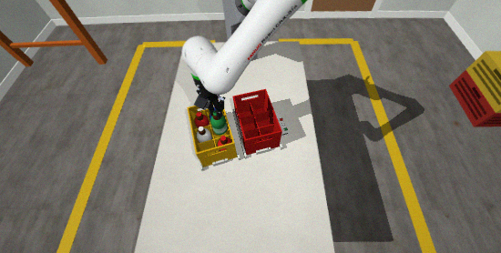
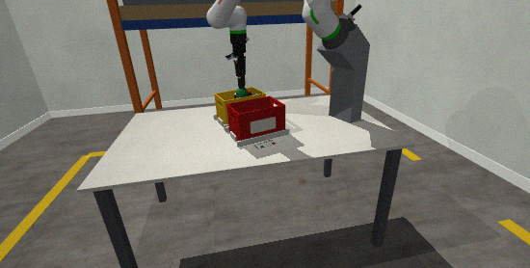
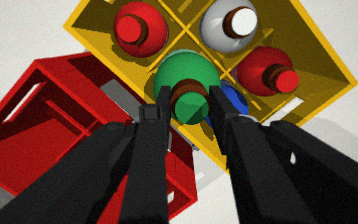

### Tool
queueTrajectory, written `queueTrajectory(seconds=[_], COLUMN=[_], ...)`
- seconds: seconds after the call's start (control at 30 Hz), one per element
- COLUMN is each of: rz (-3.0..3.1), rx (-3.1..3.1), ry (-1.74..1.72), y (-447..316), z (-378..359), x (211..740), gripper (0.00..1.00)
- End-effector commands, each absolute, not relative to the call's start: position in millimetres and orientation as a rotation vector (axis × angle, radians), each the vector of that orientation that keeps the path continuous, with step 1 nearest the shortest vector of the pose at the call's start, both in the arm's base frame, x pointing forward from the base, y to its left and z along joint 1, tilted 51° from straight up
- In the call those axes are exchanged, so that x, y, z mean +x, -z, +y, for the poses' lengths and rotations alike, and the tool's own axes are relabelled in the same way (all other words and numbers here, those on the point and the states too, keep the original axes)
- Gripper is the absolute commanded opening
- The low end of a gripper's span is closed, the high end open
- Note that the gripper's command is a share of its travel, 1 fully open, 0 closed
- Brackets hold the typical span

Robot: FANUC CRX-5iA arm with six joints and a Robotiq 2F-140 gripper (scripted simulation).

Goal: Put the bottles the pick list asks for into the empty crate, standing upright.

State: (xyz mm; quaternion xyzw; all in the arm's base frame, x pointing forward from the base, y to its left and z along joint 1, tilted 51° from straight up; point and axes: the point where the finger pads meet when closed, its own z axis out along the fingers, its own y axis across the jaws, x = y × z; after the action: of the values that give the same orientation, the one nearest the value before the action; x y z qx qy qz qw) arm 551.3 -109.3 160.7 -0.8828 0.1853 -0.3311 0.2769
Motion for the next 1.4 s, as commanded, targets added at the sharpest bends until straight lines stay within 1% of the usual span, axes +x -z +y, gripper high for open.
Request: queueTrajectory(seconds=[0.0, 1.37], rz=[0.498, 0.498], rx=[-2.371, -2.371], ry=[0.891, 0.891], y=[-164, -203], z=[-112, -134], x=[548, 506], gripper=[0.10, 0.10])
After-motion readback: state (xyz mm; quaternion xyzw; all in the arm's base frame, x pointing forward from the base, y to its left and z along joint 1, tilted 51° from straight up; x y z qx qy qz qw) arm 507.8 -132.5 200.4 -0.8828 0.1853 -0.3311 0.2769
